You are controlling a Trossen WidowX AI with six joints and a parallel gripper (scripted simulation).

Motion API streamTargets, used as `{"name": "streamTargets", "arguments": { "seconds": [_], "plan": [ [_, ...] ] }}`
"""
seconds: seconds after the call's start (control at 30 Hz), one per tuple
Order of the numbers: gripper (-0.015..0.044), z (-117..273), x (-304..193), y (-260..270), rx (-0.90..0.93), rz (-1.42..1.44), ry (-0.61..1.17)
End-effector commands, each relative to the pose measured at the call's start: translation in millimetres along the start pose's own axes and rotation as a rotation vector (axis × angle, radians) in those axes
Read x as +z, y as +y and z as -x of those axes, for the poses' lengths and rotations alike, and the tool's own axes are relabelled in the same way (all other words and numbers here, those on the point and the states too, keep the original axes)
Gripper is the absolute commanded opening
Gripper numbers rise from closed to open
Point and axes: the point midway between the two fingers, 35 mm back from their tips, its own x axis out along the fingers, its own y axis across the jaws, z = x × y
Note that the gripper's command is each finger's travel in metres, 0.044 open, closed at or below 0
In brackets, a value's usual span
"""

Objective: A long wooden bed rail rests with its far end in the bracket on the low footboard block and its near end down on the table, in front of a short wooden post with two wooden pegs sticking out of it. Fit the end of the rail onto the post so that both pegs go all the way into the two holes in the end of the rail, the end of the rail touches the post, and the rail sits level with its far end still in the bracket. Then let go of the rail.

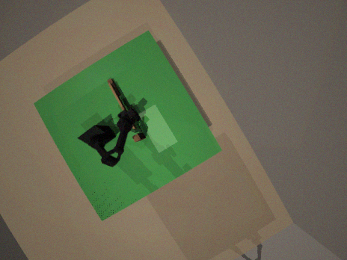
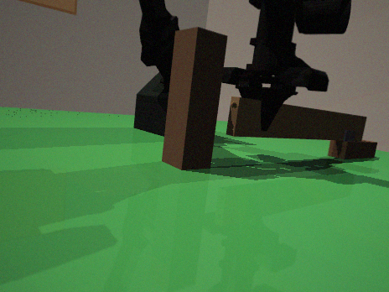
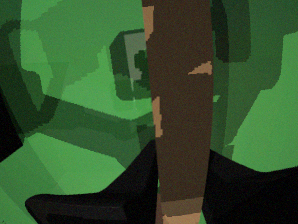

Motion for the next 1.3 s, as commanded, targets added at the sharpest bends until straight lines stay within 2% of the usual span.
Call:
{"name": "streamTargets", "arguments": {
  "seconds": [0.0, 1.27],
  "plan": [
    [0.0000, 1.8, 0.7, -0.5, -0.005, 0.003, -0.004],
    [0.0000, -1.2, -10.5, 0.1, -0.005, 0.003, -0.003]
  ]
}}
